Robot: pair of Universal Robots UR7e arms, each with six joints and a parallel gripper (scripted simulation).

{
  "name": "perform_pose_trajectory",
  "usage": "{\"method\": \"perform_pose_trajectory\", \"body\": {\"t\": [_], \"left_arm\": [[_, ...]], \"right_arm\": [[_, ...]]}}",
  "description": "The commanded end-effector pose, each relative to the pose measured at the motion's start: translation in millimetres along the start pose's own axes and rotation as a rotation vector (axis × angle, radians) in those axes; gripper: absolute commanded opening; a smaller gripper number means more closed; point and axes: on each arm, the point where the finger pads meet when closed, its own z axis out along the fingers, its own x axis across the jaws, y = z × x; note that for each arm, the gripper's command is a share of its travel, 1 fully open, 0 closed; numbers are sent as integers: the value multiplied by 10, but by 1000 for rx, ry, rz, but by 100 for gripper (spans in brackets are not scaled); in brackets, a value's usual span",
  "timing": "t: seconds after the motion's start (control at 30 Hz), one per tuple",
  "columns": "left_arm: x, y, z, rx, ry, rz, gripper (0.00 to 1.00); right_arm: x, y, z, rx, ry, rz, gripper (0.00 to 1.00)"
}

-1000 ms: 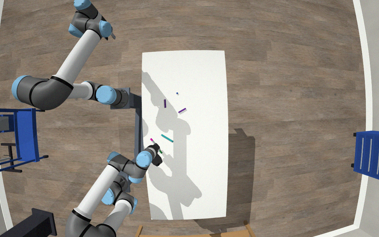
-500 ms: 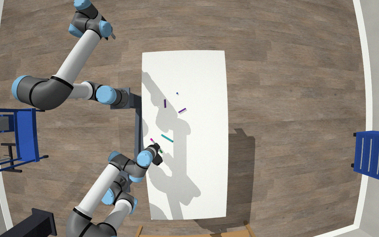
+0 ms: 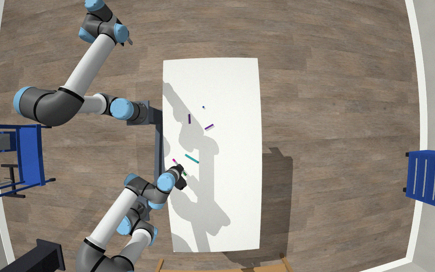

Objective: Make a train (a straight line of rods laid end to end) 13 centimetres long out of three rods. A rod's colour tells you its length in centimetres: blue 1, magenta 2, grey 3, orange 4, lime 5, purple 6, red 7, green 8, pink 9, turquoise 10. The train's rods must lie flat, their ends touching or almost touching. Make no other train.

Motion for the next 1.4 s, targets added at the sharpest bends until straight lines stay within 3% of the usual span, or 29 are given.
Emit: {"method": "perform_pose_trajectory", "body": {"t": [0.0, 1.37], "left_arm": [[-1, 3, -4, -1, 0, 0, 100], [-1, 3, -4, -1, 0, 0, 100]], "right_arm": [[-4, 1, -4, 0, -1, 0, 24], [-4, 1, 105, 0, -1, 0, 24]]}}
